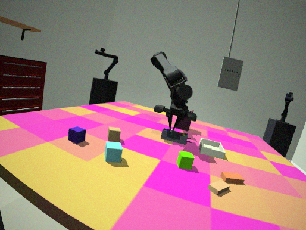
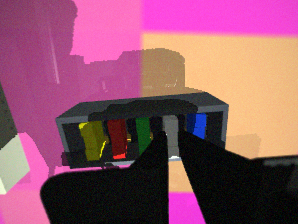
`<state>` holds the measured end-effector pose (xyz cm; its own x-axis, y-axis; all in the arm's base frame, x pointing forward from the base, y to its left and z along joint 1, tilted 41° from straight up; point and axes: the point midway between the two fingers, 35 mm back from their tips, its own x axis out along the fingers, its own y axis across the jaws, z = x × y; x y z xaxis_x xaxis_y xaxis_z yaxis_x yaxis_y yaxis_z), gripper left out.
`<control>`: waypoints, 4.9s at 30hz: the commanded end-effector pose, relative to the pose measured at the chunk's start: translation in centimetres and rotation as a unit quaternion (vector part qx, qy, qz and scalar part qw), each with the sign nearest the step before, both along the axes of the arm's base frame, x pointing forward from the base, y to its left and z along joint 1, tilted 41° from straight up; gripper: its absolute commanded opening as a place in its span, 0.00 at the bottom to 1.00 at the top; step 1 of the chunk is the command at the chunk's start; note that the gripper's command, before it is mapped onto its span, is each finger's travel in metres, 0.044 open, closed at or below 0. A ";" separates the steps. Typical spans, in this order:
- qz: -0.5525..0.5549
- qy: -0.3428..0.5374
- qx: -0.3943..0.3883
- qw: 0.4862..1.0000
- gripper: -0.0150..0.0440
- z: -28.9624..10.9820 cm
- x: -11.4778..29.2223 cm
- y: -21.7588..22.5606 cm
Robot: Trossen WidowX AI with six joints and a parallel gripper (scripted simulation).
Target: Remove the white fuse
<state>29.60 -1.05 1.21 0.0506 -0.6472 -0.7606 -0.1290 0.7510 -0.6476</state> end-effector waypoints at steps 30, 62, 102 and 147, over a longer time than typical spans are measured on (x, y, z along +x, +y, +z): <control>-0.001 -0.001 0.001 1.000 0.25 1.2 0.0 1.1; 0.000 0.000 0.000 1.000 0.25 2.4 -0.2 2.1; 0.002 0.000 0.011 1.000 0.25 -2.9 0.7 13.2; -0.003 -0.004 0.009 1.000 0.30 -11.0 -0.6 16.3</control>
